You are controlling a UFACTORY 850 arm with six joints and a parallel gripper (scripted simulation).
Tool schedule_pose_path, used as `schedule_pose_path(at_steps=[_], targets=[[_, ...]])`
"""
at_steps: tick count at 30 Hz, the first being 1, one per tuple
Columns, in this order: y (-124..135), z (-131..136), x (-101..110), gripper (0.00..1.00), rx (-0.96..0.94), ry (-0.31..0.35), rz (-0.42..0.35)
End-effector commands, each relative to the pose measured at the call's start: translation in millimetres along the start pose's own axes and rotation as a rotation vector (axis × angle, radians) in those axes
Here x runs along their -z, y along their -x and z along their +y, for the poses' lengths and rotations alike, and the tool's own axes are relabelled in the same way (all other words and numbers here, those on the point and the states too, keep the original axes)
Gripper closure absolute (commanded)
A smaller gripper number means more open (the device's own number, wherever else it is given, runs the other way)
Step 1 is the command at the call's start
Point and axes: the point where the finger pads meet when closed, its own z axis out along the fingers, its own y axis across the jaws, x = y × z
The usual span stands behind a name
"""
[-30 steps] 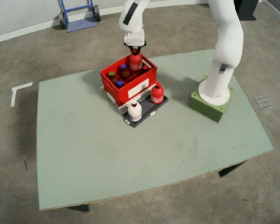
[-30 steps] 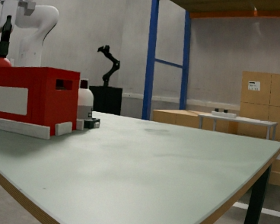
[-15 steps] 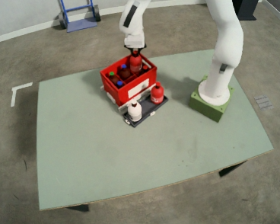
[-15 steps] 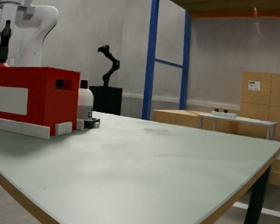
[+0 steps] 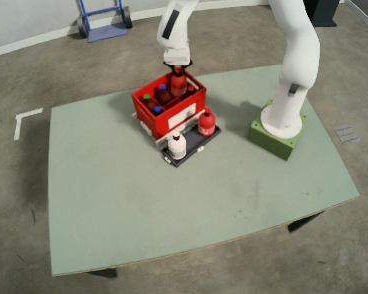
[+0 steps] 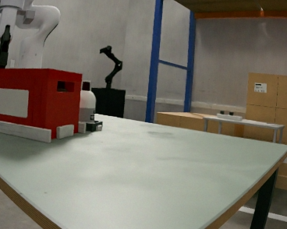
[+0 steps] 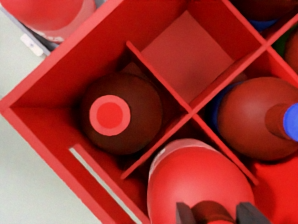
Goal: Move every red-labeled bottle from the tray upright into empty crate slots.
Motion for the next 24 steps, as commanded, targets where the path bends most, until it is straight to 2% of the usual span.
schedule_pose_path(at_steps=[1, 24], targets=[[0.3, 0.8, -3.5, 1.00, 0.000, 0.002, -0.001], [0.3, 0.8, -17.3, 1.00, 0.000, 0.002, -0.001]])
